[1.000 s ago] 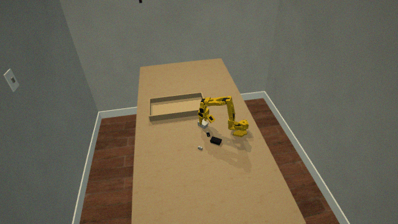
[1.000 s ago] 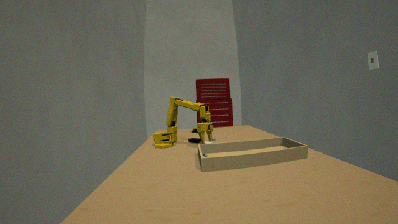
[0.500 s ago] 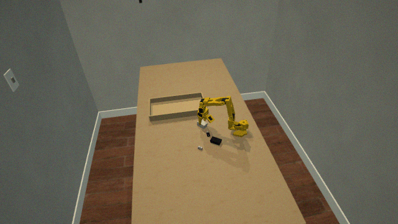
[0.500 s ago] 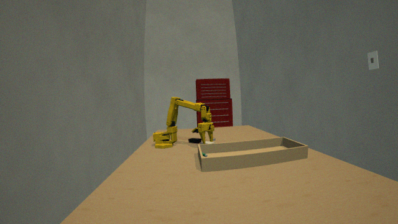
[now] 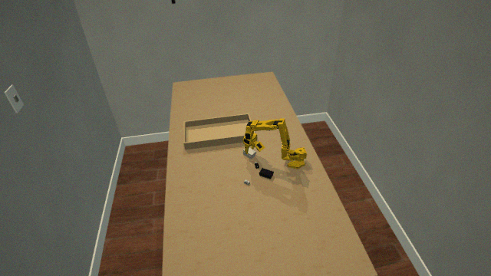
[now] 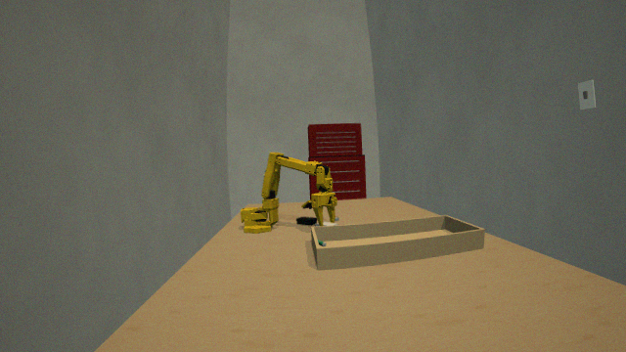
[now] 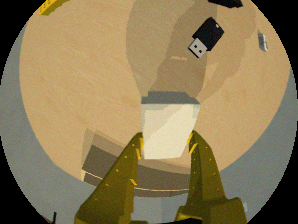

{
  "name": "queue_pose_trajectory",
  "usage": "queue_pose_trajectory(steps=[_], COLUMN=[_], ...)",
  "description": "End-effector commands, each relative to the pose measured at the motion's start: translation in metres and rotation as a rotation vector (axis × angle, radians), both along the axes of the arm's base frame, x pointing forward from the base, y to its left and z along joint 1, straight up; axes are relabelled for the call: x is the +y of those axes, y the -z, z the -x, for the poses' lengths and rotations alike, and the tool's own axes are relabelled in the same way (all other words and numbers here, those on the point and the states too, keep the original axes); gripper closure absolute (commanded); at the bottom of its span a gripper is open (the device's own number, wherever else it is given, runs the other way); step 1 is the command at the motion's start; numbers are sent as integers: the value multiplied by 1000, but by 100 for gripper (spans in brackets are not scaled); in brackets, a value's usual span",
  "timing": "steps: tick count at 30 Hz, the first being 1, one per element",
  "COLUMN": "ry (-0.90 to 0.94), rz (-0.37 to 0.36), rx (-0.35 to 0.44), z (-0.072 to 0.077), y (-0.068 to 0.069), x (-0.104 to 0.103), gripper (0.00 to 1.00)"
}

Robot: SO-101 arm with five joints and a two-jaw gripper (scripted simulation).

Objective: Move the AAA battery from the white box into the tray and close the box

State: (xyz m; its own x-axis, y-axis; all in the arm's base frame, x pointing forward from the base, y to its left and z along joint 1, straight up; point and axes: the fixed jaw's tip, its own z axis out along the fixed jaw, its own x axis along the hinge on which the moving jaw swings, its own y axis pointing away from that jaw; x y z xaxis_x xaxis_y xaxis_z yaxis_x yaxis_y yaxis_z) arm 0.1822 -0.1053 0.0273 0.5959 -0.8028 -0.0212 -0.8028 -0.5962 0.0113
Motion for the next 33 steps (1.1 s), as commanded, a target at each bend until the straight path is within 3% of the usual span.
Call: queue_pose_trajectory(steps=[1, 10, 33], ry=[2, 2, 2], rz=[10, 10, 10], rx=[-22, -22, -22], z=[-7, -22, -22], y=[-5, -3, -3], x=[-1, -4, -4], gripper=[80, 80, 80])
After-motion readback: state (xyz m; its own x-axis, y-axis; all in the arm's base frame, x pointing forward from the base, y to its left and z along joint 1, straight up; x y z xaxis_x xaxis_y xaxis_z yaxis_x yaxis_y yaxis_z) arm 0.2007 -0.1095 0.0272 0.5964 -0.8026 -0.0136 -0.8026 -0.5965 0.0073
